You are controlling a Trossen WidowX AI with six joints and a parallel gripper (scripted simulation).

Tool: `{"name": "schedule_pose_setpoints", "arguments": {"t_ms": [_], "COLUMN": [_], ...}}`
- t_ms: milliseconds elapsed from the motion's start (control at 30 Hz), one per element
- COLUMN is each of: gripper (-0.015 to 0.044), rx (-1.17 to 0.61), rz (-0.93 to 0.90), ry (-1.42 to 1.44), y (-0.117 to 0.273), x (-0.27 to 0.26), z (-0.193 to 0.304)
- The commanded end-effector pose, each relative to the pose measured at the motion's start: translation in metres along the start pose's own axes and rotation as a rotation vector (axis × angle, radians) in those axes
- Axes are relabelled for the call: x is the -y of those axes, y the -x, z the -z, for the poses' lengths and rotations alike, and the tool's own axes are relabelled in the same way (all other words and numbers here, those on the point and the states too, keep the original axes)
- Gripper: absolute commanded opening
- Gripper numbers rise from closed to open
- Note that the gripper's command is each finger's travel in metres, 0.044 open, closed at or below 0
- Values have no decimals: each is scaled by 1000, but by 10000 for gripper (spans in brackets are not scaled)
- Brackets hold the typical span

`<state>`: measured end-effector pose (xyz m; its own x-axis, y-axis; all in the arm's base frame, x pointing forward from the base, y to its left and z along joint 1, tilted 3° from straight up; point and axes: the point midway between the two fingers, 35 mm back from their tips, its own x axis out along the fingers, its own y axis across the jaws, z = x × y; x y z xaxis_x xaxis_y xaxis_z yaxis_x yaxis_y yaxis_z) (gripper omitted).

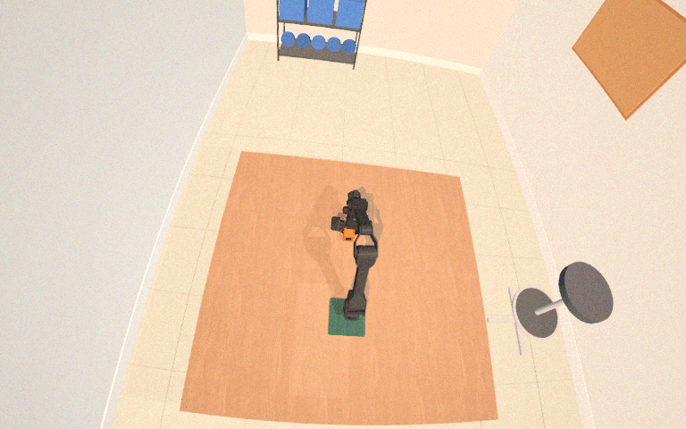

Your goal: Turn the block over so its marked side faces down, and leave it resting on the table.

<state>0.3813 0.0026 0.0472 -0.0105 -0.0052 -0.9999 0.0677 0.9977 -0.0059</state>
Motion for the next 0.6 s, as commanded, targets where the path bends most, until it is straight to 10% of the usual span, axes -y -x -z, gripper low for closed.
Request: {"name": "schedule_pose_setpoints", "arguments": {"t_ms": [0,200,567], "gripper": [117,0,0], "rx": [-8,-8,13], "rz": [-1,-1,-1], "ry": [4,4,5], "y": [-3,12,27], "x": [0,0,0], "z": [2,1,1]}}
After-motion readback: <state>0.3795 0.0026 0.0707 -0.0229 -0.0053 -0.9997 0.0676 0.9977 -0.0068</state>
